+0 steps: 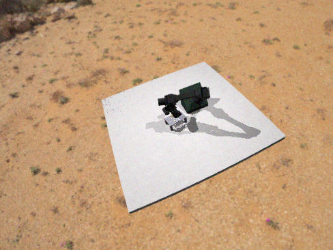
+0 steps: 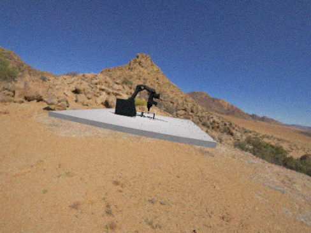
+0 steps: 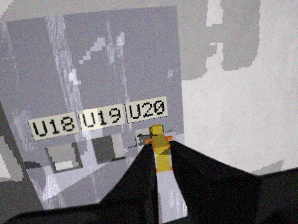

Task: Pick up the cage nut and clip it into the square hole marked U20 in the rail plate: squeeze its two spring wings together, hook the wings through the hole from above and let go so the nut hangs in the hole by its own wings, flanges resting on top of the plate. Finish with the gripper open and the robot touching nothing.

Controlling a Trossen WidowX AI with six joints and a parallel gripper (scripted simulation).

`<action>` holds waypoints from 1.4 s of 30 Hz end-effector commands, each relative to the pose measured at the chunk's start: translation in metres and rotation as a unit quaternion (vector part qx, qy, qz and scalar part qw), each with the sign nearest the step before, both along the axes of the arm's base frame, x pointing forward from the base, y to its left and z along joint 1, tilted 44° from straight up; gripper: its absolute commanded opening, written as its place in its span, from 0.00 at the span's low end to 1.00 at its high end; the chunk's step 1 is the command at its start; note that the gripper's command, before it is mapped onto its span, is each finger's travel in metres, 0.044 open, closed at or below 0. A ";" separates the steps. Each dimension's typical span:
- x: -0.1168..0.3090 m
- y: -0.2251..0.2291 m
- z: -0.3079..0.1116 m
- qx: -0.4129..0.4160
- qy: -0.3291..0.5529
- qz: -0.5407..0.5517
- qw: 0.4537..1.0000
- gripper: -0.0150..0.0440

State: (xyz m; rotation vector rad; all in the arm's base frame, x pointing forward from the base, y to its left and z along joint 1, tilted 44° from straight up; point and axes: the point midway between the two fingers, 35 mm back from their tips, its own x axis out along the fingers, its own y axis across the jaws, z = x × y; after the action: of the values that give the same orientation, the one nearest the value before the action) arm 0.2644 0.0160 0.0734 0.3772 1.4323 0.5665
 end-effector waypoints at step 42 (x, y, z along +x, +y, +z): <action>0.000 0.001 0.001 -0.023 -0.003 -0.005 1.000 0.29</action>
State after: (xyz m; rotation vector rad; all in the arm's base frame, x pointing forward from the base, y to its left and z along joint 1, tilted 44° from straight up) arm 0.2642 0.0174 0.0742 0.3491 1.4344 0.5361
